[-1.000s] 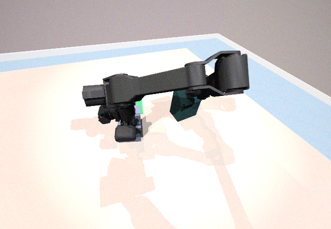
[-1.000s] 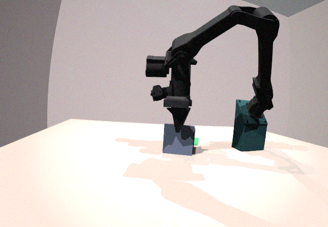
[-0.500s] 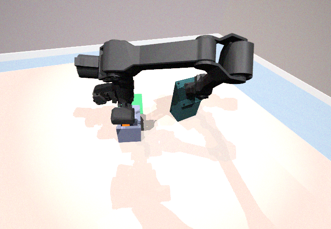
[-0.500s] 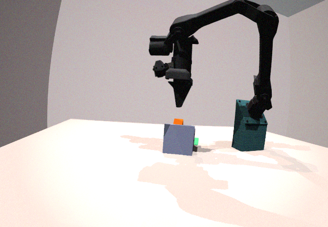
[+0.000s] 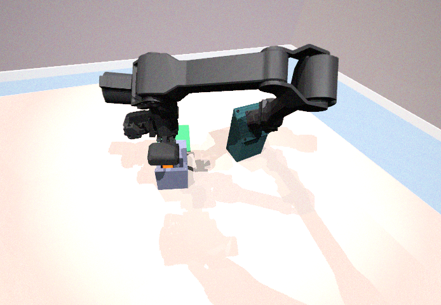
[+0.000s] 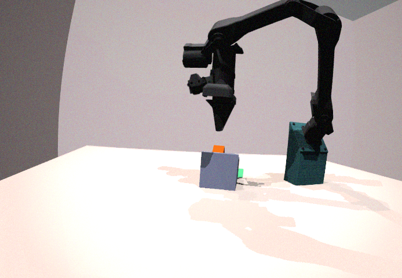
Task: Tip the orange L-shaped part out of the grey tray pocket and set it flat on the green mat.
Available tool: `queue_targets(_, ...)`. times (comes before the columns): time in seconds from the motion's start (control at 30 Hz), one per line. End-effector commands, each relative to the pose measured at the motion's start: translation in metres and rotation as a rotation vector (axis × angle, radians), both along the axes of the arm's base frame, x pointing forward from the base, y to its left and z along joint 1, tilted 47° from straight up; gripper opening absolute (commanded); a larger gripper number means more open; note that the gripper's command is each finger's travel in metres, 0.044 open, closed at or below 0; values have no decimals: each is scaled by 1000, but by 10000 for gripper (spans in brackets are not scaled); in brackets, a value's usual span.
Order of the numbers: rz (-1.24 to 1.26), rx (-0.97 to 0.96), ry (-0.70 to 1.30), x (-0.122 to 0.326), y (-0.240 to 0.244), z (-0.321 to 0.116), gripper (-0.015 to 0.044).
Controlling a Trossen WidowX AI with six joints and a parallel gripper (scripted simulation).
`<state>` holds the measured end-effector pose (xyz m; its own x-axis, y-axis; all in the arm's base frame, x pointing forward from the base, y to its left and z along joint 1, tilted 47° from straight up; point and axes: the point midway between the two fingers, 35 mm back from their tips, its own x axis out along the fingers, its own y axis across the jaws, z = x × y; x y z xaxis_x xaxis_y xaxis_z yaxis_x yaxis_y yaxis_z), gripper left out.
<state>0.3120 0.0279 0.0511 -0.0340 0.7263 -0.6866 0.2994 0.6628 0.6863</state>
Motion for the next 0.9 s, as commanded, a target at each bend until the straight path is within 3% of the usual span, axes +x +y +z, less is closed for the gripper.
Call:
queue_targets(0.0, -3, -1, -1, 1, 0, 0, 180)
queue_targets(0.03, -3, -1, -1, 1, 0, 0, 180)
queue_targets(0.17, 89, 2, -97, 0, -5, -4, 280)
queue_targets(0.73, 1054, 56, -1092, -14, -55, -51, 280)
queue_targets(0.87, 1092, 59, -1132, -15, -57, -52, 280)
